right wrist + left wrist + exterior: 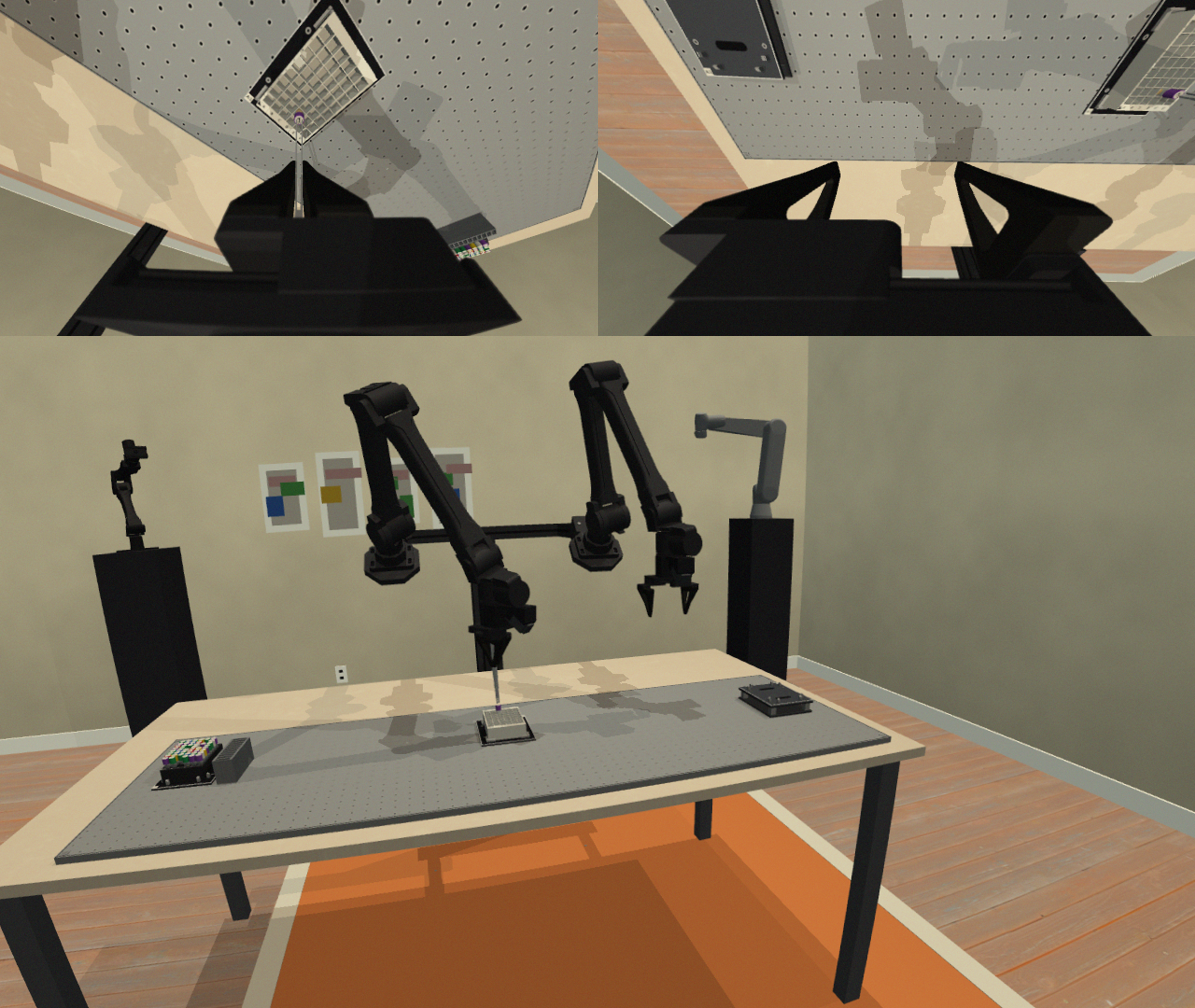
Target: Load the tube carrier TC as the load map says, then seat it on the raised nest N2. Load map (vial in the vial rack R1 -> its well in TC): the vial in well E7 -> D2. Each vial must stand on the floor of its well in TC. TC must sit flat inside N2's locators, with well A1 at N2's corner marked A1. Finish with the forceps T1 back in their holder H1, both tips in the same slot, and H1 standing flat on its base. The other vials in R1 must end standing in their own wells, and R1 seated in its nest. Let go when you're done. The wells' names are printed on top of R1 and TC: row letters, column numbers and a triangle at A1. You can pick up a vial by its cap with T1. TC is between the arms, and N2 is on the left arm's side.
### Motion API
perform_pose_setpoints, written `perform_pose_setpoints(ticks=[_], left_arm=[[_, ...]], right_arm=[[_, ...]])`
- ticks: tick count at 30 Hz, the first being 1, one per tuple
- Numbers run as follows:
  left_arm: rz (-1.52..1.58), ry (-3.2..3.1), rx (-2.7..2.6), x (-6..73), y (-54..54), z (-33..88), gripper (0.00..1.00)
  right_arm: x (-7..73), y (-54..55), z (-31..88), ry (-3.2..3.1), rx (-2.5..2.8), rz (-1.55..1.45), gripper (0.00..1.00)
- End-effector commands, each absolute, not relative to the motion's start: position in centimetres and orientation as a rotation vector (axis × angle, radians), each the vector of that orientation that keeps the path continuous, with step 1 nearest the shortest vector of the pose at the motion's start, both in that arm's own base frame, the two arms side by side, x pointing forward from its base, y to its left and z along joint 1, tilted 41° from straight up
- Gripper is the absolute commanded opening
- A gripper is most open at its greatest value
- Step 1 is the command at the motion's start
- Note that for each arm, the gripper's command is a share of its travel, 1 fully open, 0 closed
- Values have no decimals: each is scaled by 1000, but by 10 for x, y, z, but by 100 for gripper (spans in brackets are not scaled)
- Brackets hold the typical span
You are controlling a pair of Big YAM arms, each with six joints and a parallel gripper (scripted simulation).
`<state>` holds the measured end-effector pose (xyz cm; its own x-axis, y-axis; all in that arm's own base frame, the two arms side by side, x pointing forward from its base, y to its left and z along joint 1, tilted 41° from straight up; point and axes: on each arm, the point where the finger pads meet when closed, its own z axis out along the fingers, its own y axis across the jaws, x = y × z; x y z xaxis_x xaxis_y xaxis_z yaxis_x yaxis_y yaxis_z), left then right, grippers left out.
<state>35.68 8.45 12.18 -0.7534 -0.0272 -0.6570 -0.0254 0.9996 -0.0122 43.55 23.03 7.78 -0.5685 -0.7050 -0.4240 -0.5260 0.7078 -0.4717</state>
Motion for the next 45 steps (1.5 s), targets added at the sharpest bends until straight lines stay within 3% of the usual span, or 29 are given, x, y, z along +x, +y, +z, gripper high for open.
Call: perform_pose_setpoints(ticks=[1,31,45], left_arm=[[7,2408,-19,361,87,129,100],[7,2408,-19,361,87,129,100],[7,2408,-19,361,87,129,100]], right_arm=[[440,224,66,2332,-935,-406,7],[424,232,89,2315,-935,-388,7],[429,202,89,2435,-522,-263,7]])
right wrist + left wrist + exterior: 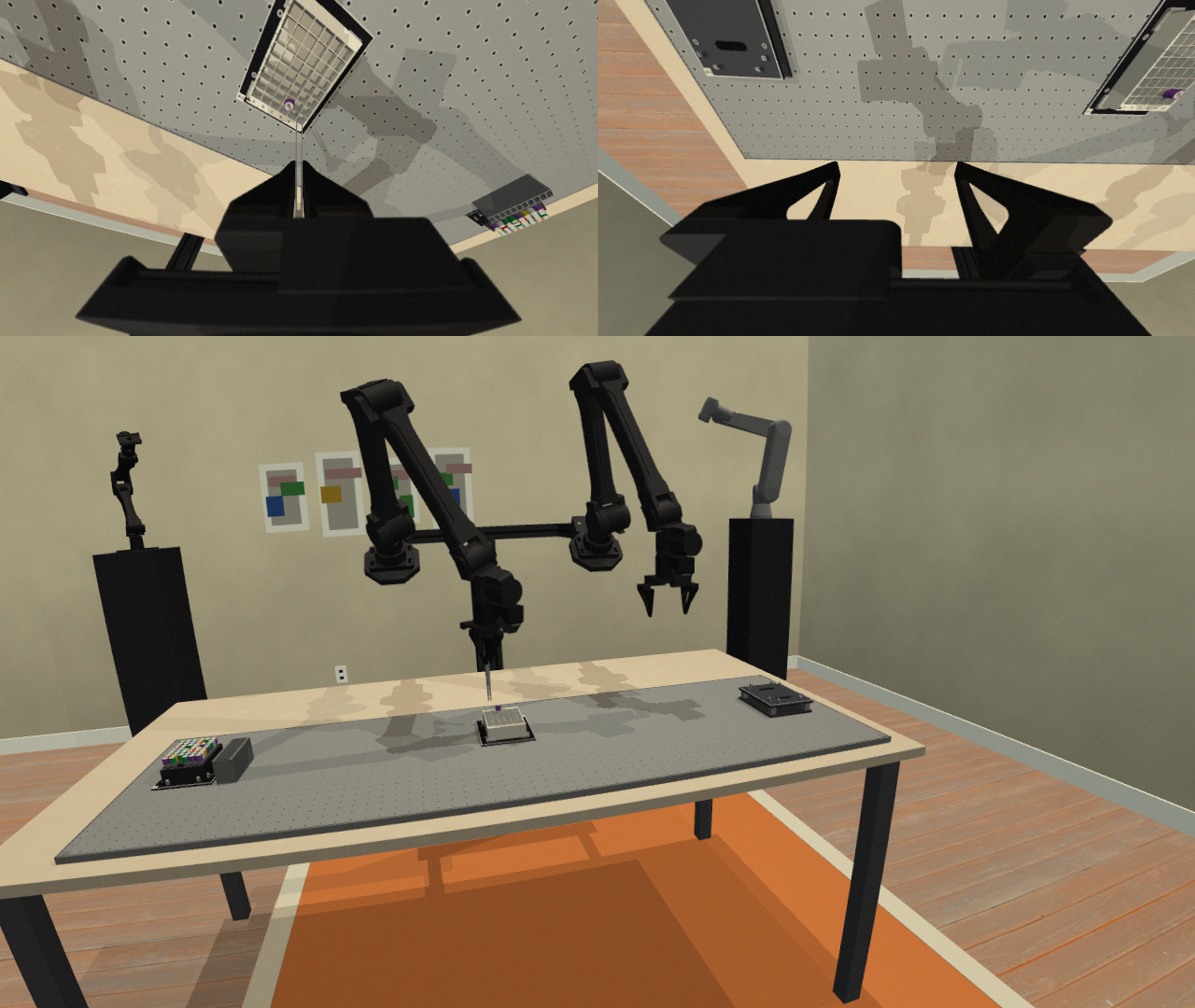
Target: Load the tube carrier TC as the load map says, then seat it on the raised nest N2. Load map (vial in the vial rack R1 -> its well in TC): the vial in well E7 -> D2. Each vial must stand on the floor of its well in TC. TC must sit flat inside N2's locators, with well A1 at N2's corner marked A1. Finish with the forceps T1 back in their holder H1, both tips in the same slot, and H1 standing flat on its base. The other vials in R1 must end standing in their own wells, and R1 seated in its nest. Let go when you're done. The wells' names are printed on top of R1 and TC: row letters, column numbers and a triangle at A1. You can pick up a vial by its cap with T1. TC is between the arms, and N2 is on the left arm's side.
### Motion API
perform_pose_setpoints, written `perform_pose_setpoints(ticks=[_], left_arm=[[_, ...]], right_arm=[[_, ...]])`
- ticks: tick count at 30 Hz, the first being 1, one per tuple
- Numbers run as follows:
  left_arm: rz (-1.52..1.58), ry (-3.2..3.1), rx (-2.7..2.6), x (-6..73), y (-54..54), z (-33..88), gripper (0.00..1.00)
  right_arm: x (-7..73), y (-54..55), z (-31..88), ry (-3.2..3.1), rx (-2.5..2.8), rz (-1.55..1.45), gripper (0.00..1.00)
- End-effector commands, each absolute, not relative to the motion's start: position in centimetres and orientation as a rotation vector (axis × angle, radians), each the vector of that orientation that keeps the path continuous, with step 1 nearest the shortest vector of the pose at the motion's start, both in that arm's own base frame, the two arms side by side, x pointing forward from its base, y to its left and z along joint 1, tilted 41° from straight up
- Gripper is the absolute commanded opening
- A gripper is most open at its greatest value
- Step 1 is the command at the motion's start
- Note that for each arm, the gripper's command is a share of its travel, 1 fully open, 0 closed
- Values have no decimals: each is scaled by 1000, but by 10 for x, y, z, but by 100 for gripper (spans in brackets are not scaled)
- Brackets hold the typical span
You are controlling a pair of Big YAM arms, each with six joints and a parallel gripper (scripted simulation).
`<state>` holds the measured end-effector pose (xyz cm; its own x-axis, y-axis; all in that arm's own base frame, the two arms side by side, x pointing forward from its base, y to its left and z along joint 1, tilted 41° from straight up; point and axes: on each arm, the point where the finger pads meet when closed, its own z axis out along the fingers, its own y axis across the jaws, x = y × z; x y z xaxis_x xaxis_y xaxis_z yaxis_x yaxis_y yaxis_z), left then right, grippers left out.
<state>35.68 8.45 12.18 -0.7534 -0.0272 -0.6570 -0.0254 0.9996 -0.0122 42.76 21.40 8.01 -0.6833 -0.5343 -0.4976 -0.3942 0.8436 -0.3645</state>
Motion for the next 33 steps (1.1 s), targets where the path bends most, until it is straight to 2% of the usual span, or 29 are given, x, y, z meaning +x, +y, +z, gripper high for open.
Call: perform_pose_setpoints(ticks=[1,20,33], left_arm=[[7,2408,-19,361,87,129,100],[7,2408,-19,361,87,129,100],[7,2408,-19,361,87,129,100]], right_arm=[[429,200,89,2442,-489,-252,7],[435,174,95,2470,69,-30,7],[435,156,96,2479,33,-24,7]])
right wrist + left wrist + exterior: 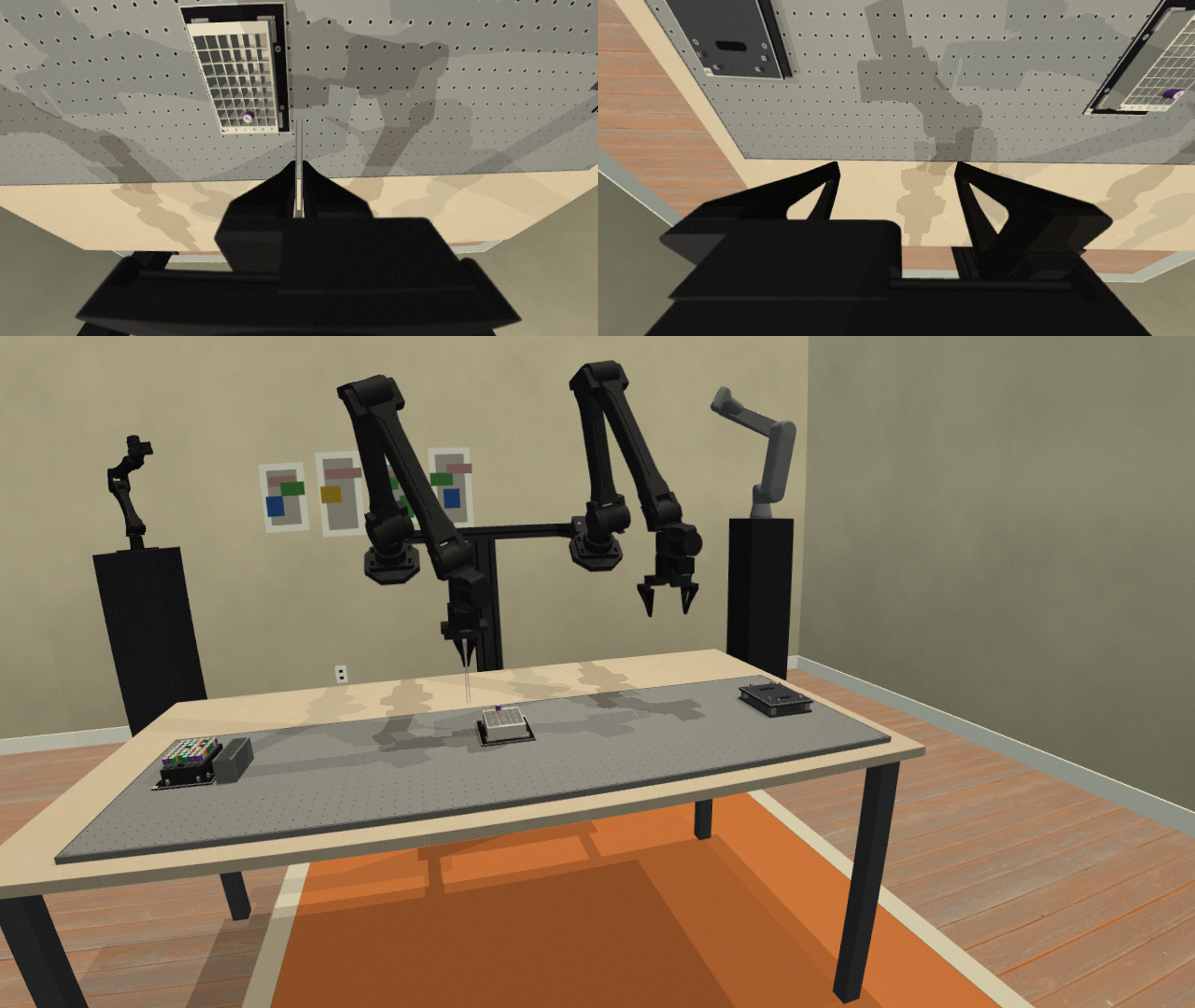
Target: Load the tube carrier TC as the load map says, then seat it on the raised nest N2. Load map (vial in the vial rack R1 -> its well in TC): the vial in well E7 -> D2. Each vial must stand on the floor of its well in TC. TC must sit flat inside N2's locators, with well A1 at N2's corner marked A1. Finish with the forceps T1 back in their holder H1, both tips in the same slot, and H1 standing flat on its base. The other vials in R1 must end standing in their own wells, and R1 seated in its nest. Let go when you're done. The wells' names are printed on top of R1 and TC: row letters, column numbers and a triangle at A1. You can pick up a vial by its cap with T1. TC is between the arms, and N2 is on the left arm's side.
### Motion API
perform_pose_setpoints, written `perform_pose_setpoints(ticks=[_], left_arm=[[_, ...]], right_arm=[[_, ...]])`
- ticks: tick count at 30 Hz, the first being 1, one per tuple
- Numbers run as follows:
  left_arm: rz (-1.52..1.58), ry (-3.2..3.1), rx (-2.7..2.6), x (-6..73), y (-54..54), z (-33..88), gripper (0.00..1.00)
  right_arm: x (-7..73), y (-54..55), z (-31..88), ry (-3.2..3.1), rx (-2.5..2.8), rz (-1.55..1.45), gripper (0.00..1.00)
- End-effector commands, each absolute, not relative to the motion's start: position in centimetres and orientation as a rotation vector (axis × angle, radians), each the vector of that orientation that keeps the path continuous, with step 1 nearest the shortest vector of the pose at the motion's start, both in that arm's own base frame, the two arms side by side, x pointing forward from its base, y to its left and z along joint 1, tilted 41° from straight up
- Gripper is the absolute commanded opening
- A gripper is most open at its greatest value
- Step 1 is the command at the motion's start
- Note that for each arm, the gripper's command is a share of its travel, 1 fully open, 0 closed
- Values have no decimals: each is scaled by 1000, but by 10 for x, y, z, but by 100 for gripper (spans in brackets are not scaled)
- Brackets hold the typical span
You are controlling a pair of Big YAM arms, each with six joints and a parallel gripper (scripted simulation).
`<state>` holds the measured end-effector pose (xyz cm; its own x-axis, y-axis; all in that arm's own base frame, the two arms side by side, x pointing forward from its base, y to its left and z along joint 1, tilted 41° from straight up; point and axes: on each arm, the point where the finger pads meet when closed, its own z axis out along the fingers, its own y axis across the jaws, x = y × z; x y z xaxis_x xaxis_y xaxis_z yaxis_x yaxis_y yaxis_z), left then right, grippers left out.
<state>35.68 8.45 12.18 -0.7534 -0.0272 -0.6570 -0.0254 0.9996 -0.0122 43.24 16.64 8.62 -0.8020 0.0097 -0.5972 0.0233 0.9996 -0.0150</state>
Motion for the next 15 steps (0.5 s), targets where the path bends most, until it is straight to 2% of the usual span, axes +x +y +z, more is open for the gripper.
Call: perform_pose_setpoints(ticks=[1,15], left_arm=[[7,2408,-19,361,87,129,100],[7,2408,-19,361,87,129,100]], right_arm=[[436,154,97,2477,33,-22,7],[438,135,99,2477,28,-10,7]])
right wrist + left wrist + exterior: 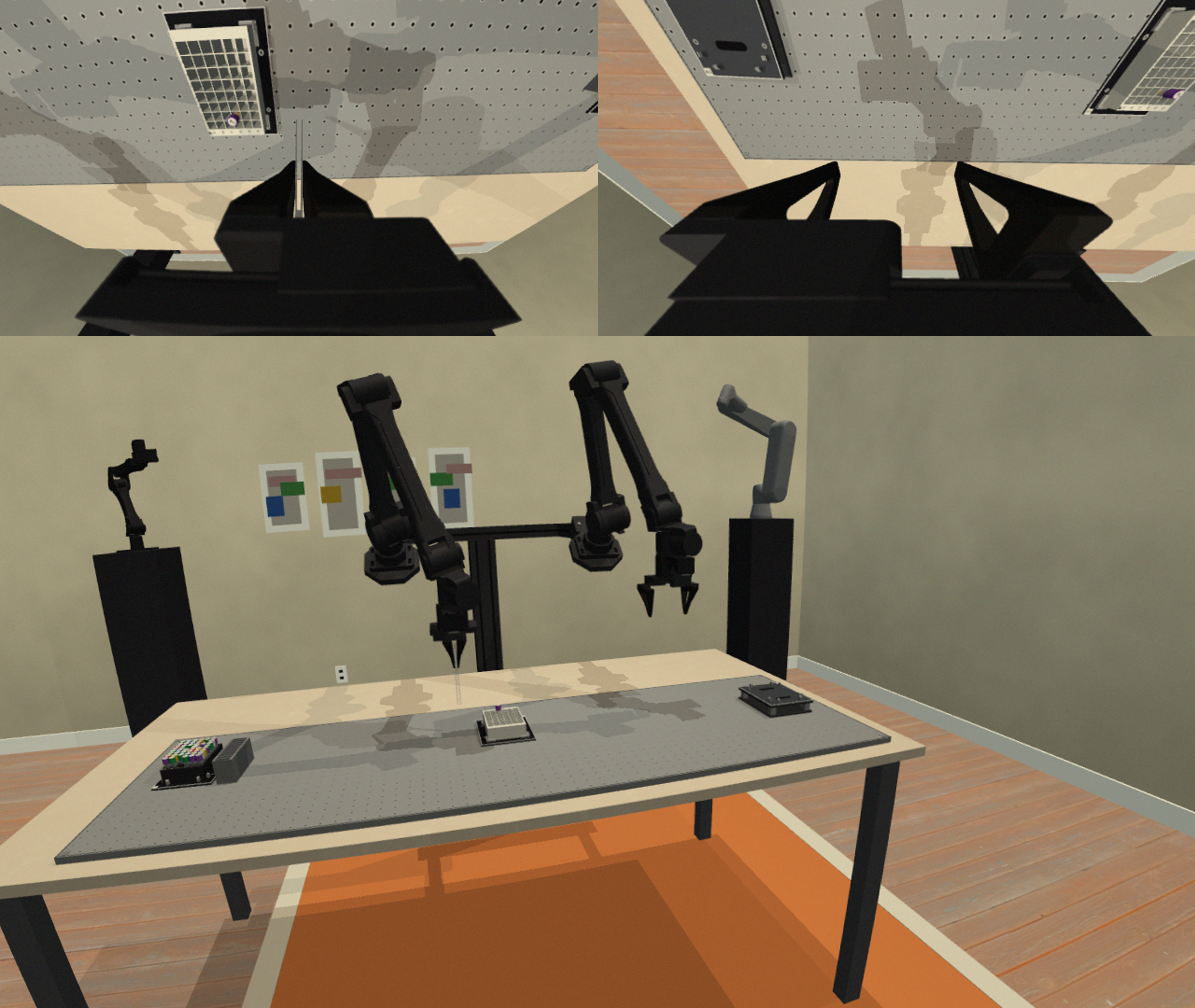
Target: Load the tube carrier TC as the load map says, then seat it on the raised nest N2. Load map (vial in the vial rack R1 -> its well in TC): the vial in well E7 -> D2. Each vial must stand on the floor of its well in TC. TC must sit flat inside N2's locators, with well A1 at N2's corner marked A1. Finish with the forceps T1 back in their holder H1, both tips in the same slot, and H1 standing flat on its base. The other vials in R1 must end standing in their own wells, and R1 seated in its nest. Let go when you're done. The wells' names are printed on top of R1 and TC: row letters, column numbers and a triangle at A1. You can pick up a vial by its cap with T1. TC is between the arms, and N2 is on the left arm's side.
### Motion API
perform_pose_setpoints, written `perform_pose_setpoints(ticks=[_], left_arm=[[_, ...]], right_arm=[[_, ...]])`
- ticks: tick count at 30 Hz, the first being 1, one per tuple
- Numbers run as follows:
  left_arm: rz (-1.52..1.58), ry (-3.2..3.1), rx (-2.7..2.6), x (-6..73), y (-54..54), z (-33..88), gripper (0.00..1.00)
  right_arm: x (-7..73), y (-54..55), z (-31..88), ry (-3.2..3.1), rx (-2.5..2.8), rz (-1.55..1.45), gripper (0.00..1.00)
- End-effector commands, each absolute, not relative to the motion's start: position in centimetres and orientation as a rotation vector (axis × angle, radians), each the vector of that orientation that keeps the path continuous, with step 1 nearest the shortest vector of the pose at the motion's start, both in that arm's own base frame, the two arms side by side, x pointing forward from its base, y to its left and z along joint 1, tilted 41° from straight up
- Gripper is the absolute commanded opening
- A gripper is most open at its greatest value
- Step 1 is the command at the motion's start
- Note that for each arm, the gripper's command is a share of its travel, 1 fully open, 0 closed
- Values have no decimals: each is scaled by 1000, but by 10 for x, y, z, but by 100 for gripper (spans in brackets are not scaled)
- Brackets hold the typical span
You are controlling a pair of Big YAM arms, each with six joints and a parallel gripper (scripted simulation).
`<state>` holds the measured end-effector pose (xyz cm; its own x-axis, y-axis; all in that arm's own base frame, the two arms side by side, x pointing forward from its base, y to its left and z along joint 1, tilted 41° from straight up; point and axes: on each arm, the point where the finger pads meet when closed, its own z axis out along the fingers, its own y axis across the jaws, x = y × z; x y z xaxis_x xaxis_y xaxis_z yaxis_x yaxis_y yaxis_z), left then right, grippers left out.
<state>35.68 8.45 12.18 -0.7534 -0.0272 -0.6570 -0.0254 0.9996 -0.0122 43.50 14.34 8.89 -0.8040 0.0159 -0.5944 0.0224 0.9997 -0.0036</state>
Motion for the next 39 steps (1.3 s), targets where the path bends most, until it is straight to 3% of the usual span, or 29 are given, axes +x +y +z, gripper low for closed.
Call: perform_pose_setpoints(ticks=[1,39], left_arm=[[7,2408,-19,361,87,129,100],[7,2408,-19,361,87,129,100]], right_arm=[[438,133,99,2480,27,-10,7],[443,77,107,2479,21,-4,7]])
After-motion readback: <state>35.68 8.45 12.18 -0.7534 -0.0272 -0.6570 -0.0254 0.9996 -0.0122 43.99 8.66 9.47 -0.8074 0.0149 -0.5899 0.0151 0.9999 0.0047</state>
